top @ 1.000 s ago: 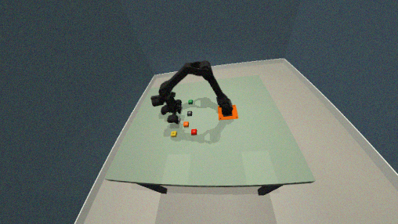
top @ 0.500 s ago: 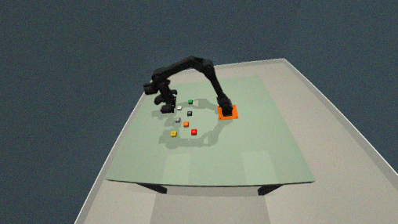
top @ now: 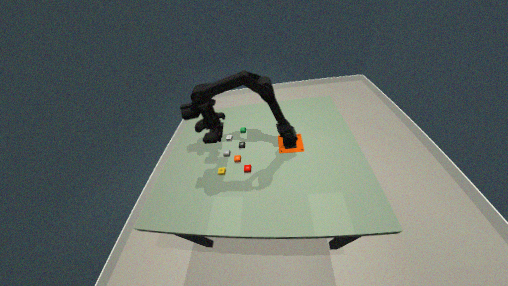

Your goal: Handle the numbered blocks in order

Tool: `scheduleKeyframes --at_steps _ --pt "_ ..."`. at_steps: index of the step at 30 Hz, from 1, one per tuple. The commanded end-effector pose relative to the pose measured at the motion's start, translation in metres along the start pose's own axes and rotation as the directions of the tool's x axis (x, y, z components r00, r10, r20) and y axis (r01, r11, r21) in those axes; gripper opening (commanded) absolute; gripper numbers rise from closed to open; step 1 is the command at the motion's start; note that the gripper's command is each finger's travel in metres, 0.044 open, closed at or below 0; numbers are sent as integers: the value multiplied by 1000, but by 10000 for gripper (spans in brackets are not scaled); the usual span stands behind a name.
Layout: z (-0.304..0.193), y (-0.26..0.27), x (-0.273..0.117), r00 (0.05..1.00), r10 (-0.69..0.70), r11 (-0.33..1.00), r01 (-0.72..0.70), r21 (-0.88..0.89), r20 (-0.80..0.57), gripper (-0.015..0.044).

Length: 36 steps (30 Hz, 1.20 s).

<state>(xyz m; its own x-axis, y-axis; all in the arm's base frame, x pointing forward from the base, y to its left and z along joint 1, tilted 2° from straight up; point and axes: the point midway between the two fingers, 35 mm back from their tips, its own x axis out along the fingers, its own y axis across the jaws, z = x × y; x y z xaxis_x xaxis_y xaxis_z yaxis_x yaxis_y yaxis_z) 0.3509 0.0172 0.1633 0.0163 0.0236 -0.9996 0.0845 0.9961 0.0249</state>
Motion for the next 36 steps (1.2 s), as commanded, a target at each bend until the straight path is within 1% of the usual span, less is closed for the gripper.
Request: scheduleKeyframes --at_steps 1,3,5,10,12,18,21,25,36 --pt "12 50 -1 1000 5 1000 -5 -14 2 120" --pt "16 86 -1 1000 8 1000 -8 -14 2 120" --pt "17 110 0 1000 11 1000 -11 -14 2 120" --pt "17 112 0 1000 11 1000 -11 -14 2 120" --pt "18 113 7 1000 11 1000 -11 -14 2 172" --pt "18 114 73 1000 11 1000 -11 -14 2 330" --pt "17 113 81 1000 11 1000 -11 -14 2 400" --pt "17 113 82 1000 11 1000 -11 -14 2 400" --pt "17 114 100 1000 11 1000 -11 -14 2 400"
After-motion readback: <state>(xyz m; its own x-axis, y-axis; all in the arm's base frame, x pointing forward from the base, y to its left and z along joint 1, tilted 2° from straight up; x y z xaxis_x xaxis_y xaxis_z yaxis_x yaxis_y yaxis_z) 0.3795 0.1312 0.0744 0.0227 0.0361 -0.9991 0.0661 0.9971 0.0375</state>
